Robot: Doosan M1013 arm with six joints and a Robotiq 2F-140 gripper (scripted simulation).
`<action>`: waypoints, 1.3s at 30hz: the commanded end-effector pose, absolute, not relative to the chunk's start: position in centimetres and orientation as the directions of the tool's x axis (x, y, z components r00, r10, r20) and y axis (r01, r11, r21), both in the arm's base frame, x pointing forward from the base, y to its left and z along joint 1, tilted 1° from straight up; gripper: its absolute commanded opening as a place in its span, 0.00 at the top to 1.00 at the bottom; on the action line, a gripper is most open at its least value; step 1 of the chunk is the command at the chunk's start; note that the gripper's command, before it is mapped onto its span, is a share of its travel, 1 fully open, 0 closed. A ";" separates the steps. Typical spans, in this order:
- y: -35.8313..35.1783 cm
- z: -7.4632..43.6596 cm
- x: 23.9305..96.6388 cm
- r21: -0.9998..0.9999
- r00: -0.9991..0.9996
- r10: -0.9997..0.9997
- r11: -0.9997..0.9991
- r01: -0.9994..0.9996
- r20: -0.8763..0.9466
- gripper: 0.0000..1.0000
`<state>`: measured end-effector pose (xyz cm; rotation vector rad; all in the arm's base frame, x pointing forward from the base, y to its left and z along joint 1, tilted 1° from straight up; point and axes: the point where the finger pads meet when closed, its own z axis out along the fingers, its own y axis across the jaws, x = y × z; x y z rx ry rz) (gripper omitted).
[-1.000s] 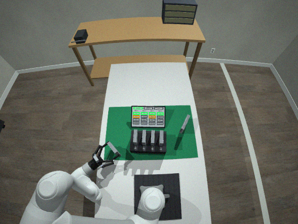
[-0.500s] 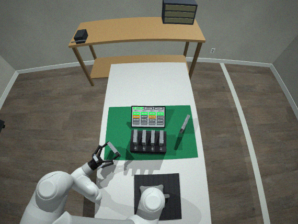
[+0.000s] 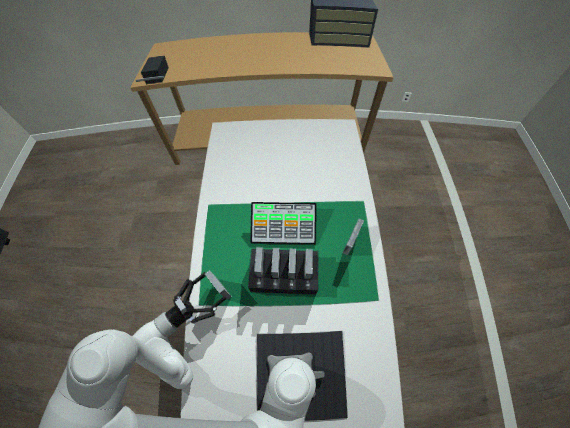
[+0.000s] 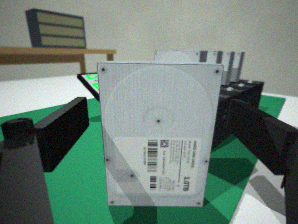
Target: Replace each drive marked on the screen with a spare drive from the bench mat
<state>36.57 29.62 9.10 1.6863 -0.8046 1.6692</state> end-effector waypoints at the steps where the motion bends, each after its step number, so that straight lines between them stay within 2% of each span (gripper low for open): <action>1: 30.0 9.1 36.3 0.013 0.013 0.005 -0.618 -0.786 1.000 0.11; 39: 32.3 9.1 34.5 0.013 0.013 0.005 -0.618 -0.786 1.000 0.11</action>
